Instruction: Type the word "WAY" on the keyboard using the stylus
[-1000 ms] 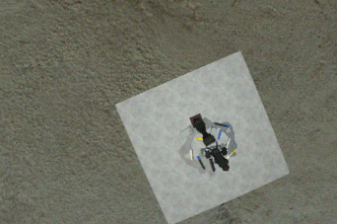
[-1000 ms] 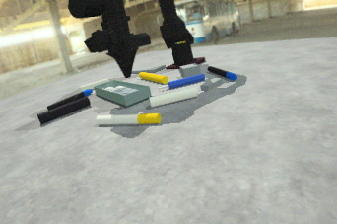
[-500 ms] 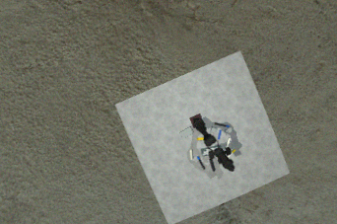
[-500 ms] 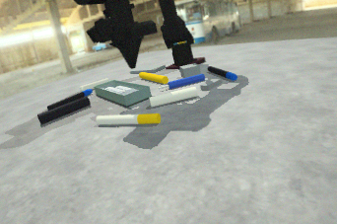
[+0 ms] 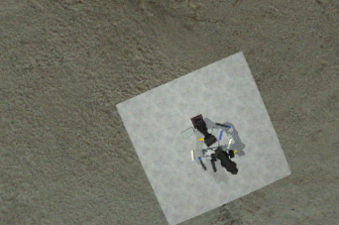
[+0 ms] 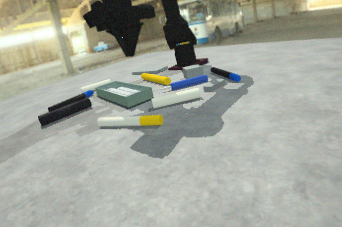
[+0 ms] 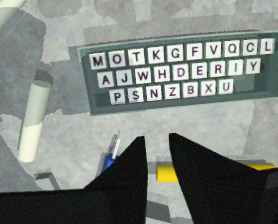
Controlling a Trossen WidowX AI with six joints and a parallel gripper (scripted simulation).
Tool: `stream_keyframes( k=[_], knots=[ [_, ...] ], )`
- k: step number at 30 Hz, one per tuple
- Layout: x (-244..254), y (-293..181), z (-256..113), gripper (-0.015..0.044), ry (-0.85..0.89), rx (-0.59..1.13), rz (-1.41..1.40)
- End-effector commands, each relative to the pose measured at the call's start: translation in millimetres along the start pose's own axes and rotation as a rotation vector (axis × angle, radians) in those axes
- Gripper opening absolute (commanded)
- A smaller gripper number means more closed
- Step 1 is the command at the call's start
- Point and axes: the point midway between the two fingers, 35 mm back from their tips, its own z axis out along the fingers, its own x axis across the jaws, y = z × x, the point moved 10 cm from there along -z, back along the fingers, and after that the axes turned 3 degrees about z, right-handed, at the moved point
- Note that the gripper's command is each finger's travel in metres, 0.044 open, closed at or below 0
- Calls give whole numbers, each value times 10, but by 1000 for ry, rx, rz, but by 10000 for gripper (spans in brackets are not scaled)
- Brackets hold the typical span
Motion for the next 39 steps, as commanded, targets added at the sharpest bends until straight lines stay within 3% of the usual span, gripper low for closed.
stream_keyframes(
  k=[1, 3, 12, 18, 24, 30, 39],
  knots=[
    [0, 0, 0, 53, 0, 0, 0],
    [0, 0, 0, 0, 0, 0, 0],
    [0, 0, 0, 0, 0, 0, 0],
    [217, -228, 94, 150, -67, -45, 67],
    [597, -848, 299, 150, -155, -235, 227],
    [761, -1484, 470, 150, -98, -474, 375],
    [753, -1567, 488, 150, -81, -500, 391]
  ],
)
